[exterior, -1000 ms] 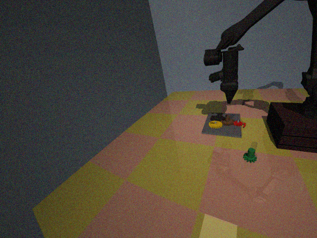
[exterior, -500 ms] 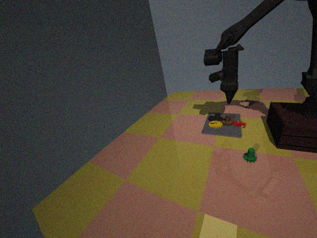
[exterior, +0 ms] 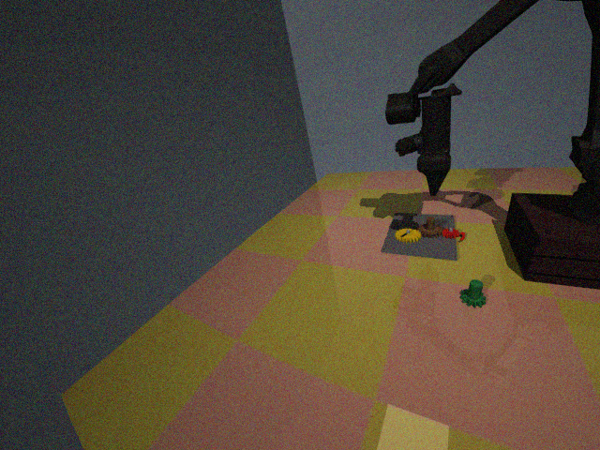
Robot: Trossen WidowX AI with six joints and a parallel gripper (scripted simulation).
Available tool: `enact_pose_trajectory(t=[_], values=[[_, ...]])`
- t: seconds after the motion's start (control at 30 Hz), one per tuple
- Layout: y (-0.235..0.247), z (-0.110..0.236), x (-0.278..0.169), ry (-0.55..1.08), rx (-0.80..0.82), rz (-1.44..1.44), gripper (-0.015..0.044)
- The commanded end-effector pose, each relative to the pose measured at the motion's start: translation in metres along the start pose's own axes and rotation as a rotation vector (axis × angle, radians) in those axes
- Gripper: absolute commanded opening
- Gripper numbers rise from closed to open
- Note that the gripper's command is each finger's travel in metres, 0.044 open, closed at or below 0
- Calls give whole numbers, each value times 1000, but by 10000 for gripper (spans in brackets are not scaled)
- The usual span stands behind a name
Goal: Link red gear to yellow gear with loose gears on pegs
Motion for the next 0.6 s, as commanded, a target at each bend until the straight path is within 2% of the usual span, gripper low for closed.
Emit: enact_pose_trajectory(t=[0.0, 0.1, 0.3, 0.57], values=[[0, 0, 0, 1, 0, 1, 440], [21, 3, 7, 0, 2, 1, 440], [111, 15, 20, -3, 9, 1, 440], [231, 32, -7, 0, 21, 1, 440]])
Point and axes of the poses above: the point midway between the two fingers, 35 mm back from their tips, its own z axis back along the fingers, its own y axis across the jaws, x = y × z, the point moved 1 cm from there along z, back along the fingers, and after that the axes turned 9 degrees about z, right-handed, at the moved point
